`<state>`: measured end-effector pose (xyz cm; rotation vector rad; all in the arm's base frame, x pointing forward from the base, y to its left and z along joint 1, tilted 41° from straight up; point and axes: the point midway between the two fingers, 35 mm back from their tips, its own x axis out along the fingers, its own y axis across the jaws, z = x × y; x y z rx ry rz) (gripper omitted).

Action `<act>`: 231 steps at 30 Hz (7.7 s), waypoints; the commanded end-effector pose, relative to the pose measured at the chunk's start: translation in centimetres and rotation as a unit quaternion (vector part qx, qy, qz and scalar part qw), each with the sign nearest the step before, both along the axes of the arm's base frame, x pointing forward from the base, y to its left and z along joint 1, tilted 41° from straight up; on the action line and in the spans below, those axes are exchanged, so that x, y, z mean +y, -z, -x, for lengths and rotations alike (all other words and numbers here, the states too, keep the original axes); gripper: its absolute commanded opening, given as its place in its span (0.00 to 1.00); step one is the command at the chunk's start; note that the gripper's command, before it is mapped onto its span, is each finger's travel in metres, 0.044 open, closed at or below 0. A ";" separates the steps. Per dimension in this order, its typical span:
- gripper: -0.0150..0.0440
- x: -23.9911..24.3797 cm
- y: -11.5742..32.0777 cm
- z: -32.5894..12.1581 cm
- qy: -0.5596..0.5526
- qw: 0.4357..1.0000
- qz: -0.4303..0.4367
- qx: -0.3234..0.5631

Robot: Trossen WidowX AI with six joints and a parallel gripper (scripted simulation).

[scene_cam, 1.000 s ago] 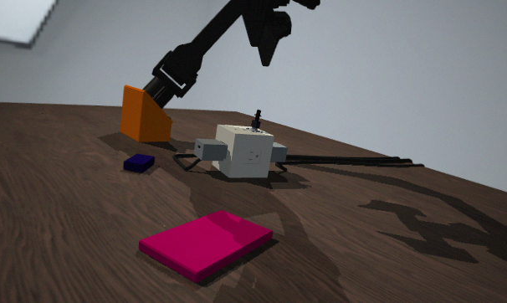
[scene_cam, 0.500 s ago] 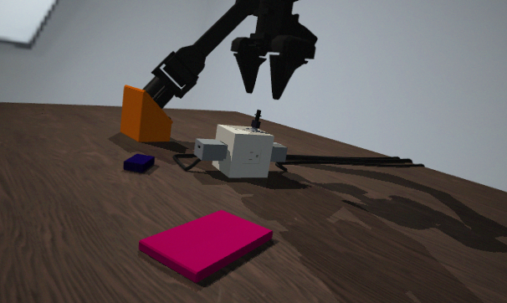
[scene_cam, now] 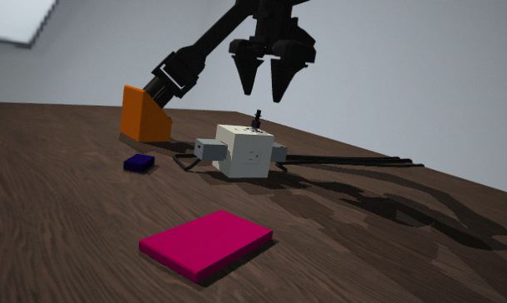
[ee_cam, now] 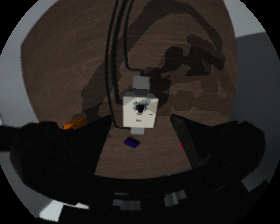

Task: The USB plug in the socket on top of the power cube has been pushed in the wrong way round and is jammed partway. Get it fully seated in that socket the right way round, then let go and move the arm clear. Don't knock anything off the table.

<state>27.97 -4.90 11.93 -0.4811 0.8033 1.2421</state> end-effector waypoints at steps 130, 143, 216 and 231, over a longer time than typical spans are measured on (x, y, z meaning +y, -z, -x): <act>0.25 -0.1 -0.1 0.0 0.191 0.968 -0.029 0.162; 0.25 -0.1 -0.1 0.0 0.313 0.911 -0.047 0.265; 0.25 -0.1 -0.1 0.0 0.745 0.189 -0.108 0.631; 0.25 -0.1 -0.1 0.0 0.759 0.003 -0.110 0.642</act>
